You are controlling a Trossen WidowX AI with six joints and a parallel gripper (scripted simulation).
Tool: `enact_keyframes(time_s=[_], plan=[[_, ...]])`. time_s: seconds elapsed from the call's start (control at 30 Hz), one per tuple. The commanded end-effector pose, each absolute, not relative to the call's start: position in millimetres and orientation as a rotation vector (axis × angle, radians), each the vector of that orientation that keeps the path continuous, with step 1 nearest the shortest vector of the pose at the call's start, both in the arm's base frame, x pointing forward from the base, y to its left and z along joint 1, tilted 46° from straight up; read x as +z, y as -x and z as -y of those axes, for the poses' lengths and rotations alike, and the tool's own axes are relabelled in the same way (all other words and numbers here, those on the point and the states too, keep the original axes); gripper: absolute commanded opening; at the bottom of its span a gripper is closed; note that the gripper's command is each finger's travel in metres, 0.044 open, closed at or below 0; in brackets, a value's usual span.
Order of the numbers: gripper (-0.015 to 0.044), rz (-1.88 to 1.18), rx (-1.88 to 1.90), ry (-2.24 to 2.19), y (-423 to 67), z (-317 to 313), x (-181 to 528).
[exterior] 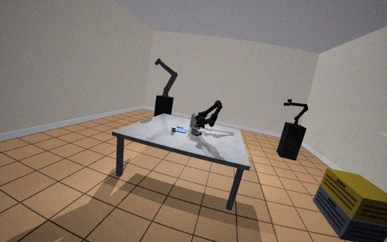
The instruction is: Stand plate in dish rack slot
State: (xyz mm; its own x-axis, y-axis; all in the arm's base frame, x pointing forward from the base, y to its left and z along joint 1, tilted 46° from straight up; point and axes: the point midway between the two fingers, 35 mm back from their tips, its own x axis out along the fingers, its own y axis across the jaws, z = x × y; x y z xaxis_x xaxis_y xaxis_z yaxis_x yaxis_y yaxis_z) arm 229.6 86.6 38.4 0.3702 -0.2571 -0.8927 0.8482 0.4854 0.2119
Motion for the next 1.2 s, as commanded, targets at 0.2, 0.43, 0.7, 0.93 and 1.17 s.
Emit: enact_keyframes(time_s=[0.2, 0.43, 0.7, 0.93, 1.17], plan=[[0.0, -0.741, -0.686, -0.714, -229.2, -98.1, 41.1], [0.0, -0.611, -0.592, -0.704, -227.4, -108.2, 47.6], [0.0, -0.466, -0.485, -0.714, -221.8, -119.1, 57.8], [0.0, -0.344, -0.392, -0.739, -213.5, -127.3, 68.4], [0.0, -0.238, -0.31, -0.774, -203.6, -132.8, 78.9]])
